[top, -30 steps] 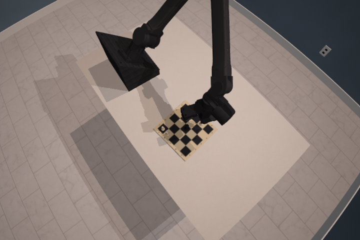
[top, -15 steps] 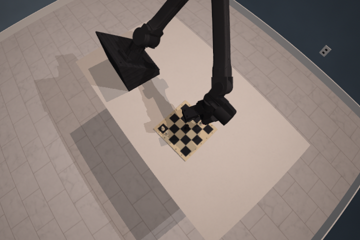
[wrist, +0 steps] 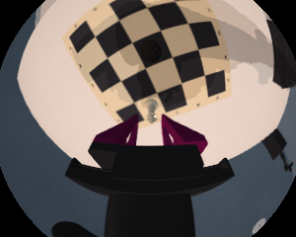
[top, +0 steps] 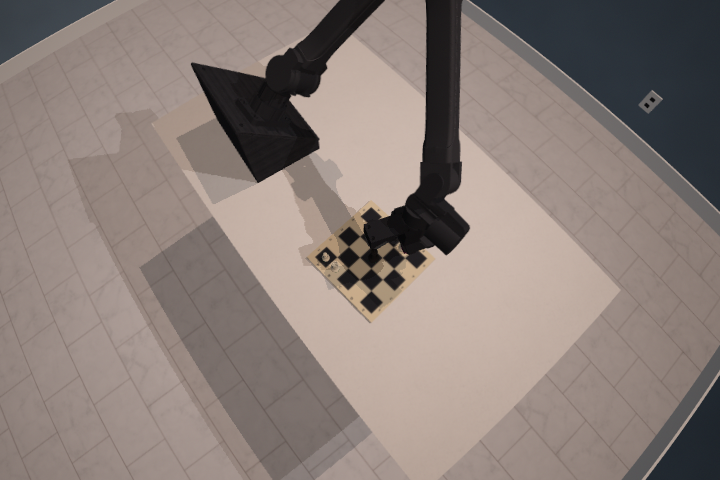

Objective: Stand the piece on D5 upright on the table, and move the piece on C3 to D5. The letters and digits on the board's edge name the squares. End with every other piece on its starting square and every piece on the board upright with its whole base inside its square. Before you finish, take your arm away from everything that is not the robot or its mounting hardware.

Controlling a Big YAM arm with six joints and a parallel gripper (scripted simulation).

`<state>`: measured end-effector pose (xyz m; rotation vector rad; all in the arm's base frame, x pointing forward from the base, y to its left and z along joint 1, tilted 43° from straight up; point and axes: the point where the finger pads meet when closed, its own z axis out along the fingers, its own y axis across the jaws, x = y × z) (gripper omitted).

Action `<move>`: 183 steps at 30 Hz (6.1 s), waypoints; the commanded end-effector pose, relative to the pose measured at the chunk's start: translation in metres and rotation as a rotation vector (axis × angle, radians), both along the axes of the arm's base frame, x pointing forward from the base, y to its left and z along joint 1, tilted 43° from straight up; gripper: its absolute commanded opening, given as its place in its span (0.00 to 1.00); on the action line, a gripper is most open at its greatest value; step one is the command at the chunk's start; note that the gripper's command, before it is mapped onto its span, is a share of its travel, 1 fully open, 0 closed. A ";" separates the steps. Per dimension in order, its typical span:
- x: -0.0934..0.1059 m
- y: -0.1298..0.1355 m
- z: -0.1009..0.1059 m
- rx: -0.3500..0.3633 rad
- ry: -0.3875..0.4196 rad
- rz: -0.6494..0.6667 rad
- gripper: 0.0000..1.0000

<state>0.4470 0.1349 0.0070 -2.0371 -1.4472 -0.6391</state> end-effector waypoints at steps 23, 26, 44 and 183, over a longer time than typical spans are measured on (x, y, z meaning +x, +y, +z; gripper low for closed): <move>-0.007 0.008 -0.009 -0.006 0.026 0.008 0.36; -0.007 0.008 -0.009 -0.006 0.026 0.008 0.36; -0.007 0.008 -0.009 -0.006 0.025 0.009 0.00; -0.169 -0.084 -0.102 -0.019 -0.210 0.261 0.00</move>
